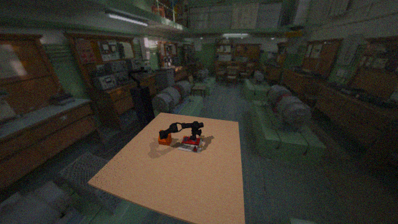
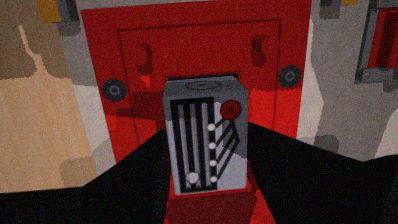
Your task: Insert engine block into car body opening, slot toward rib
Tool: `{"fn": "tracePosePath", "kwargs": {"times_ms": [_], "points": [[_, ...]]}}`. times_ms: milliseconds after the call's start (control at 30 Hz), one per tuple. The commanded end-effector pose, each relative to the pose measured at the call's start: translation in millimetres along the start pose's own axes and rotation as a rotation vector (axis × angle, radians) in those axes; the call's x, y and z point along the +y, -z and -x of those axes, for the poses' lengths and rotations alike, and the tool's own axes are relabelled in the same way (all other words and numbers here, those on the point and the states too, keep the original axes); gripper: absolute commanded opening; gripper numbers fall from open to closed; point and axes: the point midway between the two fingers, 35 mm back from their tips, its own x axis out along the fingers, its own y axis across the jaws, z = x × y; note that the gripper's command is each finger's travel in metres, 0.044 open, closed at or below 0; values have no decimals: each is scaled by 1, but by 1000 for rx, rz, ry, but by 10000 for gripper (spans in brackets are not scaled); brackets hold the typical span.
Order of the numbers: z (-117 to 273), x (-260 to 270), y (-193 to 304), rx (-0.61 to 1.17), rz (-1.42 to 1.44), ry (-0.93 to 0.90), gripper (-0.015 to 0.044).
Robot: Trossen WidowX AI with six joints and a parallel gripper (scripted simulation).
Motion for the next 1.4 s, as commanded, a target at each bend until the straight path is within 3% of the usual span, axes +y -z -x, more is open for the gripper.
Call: {"fn": "tracePosePath", "kwargs": {"times_ms": [0,167,533,1333,1367], "points": [[-1,0,0,-3,3,2,159],[-2,0,0,-3,3,3,159],[-1,0,0,-1,0,1,440],[14,-2,1,-3,3,2,440],[14,-2,1,-3,3,2,414]]}}
